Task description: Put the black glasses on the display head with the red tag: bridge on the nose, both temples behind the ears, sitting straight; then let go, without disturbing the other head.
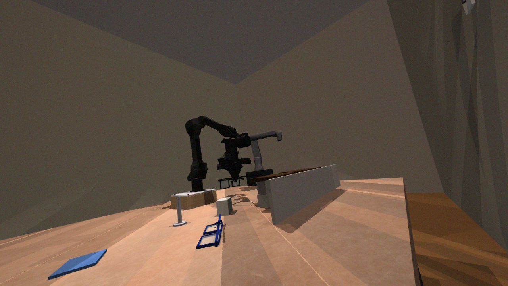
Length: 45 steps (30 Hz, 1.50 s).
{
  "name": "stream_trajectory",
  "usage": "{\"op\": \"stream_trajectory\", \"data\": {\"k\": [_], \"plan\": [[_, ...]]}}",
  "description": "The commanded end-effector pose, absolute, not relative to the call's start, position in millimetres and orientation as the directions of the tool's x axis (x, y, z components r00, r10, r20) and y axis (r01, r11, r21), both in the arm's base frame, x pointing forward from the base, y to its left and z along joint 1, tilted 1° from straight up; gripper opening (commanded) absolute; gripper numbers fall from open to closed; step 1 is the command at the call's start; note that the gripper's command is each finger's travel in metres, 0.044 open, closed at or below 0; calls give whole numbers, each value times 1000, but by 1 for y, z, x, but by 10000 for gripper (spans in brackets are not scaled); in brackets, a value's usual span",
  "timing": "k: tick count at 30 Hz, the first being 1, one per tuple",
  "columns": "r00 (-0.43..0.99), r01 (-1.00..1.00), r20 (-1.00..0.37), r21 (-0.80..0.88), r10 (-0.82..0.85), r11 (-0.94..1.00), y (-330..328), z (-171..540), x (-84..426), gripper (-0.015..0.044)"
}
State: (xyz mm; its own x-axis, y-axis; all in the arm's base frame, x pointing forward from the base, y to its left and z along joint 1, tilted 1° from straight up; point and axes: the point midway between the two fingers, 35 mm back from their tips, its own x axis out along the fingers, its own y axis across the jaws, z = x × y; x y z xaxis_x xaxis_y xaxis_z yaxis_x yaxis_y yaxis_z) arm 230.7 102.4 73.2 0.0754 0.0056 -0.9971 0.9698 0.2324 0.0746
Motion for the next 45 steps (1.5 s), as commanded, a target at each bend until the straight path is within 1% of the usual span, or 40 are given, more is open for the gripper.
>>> {"op": "stream_trajectory", "data": {"k": [1,27,45], "plan": [[71,971,-997,70,4,227,101,68,230,0],[70,971,-998,70,10,226,98,49,233,0],[72,971,-997,72,11,226,103,50,254,0]]}}
